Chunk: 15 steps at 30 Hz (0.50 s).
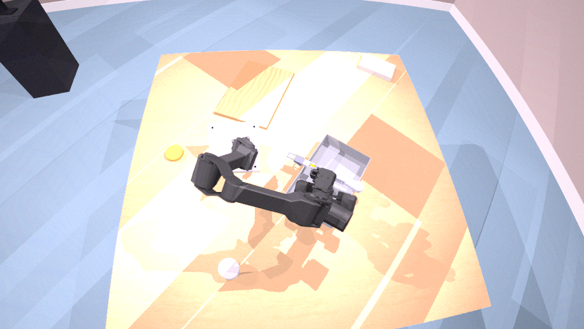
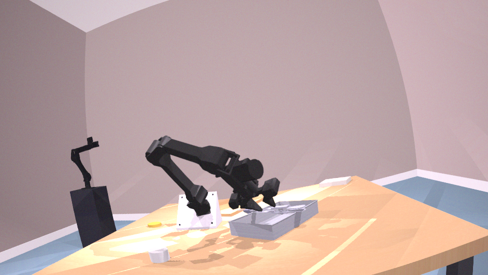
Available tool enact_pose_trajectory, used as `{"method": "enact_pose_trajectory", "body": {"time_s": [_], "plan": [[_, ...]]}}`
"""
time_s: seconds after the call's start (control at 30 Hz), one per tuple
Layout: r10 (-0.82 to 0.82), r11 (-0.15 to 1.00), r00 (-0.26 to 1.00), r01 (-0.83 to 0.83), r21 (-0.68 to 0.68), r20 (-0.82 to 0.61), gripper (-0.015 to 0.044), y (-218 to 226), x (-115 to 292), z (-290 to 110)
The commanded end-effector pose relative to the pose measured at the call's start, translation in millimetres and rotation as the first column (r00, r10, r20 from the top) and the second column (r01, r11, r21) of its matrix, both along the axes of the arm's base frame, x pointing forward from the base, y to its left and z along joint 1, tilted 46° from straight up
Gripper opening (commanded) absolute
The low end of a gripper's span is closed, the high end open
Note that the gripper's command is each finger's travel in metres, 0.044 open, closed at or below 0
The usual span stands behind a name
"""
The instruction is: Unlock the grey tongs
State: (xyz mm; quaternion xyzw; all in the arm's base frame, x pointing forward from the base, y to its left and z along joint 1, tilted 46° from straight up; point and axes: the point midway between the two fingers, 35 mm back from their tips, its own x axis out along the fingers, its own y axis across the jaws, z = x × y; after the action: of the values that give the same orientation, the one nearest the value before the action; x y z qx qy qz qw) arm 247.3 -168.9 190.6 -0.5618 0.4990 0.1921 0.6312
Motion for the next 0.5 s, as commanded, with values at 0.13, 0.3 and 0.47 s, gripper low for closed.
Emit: {"method": "enact_pose_trajectory", "body": {"time_s": [0.13, 0.3, 0.47], "plan": [[0.664, 0.473, 0.391, -0.88, -0.046, -0.637, 0.026, 70.9, -6.4, -61.9], [0.675, 0.342, 0.243, -0.94, 0.004, -0.697, 0.026, 79.0, -9.1, -67.8], [0.675, 0.342, 0.243, -0.94, 0.004, -0.697, 0.026, 79.0, -9.1, -67.8]]}}
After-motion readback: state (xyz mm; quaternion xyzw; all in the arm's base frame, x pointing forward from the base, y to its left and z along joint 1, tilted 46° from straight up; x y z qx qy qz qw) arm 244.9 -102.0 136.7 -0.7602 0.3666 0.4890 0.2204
